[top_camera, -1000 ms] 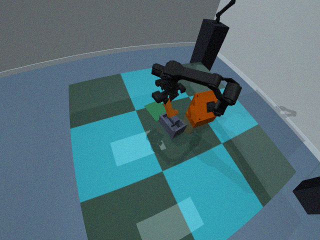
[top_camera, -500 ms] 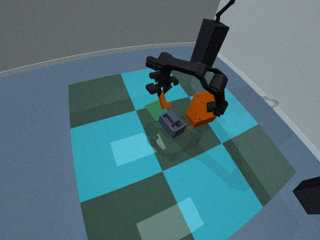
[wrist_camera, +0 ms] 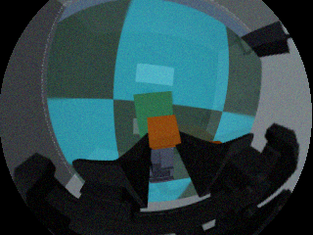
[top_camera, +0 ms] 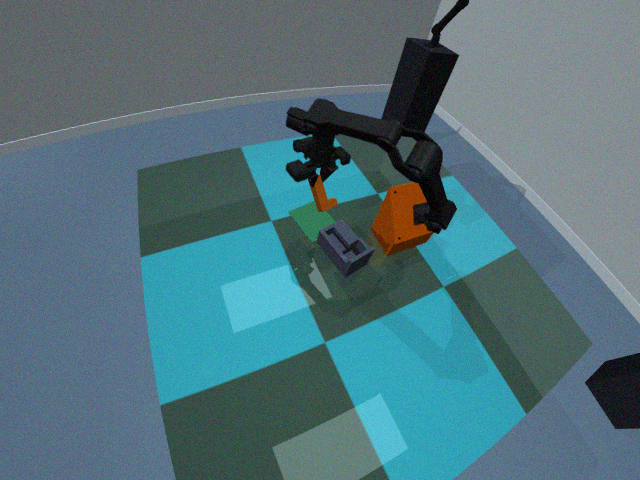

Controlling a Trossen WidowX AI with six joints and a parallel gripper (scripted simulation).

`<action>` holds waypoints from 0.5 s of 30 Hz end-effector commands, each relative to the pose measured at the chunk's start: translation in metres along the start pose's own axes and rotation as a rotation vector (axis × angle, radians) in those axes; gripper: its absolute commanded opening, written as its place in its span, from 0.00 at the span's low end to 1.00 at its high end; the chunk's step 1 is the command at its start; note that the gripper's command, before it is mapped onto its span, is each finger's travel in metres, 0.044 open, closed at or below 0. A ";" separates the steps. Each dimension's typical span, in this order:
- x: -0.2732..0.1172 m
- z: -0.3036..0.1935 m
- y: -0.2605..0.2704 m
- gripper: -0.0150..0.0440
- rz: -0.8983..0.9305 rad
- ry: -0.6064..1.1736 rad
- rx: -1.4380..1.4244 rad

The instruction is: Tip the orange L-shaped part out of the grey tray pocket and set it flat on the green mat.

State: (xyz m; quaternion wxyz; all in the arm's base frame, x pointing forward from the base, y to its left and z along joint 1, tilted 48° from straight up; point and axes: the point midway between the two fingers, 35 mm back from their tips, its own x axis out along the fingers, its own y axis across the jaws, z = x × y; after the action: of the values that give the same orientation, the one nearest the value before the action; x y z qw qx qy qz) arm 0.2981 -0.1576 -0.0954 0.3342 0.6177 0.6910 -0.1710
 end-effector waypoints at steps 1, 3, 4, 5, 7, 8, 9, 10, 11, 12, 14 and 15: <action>0.004 0.002 0.000 0.25 -0.001 -0.004 -0.004; 0.008 0.002 0.001 0.25 0.000 -0.004 -0.004; 0.009 0.002 0.001 0.25 0.000 -0.004 -0.004; 0.011 0.002 0.001 0.25 0.000 -0.004 -0.004; 0.014 0.002 0.001 0.25 0.000 -0.004 -0.004; 0.016 0.002 0.001 0.25 0.000 -0.004 -0.004; 0.017 0.002 0.001 0.25 0.000 -0.004 -0.004; 0.019 0.002 0.001 0.25 0.000 -0.004 -0.004; 0.021 0.002 0.001 0.25 0.000 -0.004 -0.004; 0.022 0.002 0.001 0.25 0.000 -0.004 -0.004; 0.026 0.002 0.001 0.25 0.000 -0.003 -0.005; 0.027 0.002 0.001 0.25 0.000 -0.003 -0.005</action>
State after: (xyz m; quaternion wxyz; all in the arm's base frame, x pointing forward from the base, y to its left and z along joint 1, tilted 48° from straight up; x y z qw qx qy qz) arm 0.3004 -0.1438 -0.1110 0.3419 0.6137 0.6911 -0.1701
